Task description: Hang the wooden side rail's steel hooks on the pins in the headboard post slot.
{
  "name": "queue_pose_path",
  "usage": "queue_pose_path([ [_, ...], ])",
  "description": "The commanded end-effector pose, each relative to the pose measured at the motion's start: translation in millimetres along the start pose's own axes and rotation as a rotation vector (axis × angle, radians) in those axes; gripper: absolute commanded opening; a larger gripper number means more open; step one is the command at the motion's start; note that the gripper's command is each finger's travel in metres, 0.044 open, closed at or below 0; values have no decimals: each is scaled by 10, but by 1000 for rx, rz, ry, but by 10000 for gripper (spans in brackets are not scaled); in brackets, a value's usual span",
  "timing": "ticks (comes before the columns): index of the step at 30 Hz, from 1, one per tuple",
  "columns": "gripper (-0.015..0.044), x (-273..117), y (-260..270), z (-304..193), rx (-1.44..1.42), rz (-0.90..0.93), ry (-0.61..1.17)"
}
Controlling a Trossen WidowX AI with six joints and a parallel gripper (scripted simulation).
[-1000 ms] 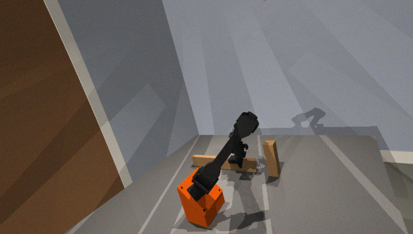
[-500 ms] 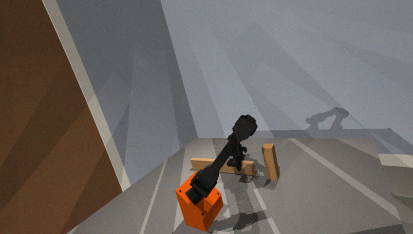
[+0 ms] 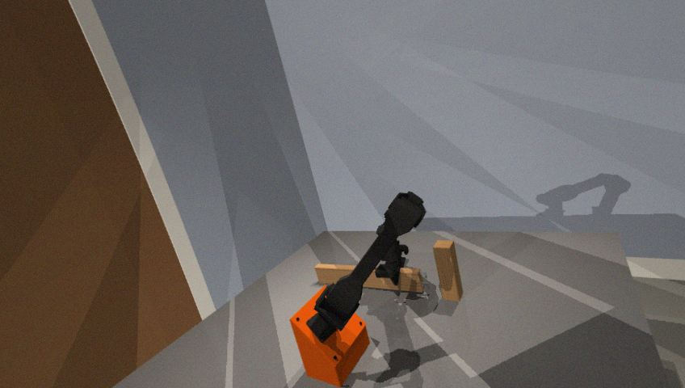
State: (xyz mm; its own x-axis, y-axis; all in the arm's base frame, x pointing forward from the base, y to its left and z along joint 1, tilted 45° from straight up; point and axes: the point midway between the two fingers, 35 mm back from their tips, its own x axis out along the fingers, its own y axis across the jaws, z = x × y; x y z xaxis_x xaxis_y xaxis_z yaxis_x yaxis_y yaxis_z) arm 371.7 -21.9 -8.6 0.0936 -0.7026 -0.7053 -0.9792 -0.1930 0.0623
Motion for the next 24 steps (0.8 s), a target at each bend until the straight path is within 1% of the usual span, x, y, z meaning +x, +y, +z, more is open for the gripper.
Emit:
queue_pose_path([
  [1, 0, -55, -19, 13, -11, -9, -1],
  [24, 0, -93, -18, 13, -11, -9, -1],
])
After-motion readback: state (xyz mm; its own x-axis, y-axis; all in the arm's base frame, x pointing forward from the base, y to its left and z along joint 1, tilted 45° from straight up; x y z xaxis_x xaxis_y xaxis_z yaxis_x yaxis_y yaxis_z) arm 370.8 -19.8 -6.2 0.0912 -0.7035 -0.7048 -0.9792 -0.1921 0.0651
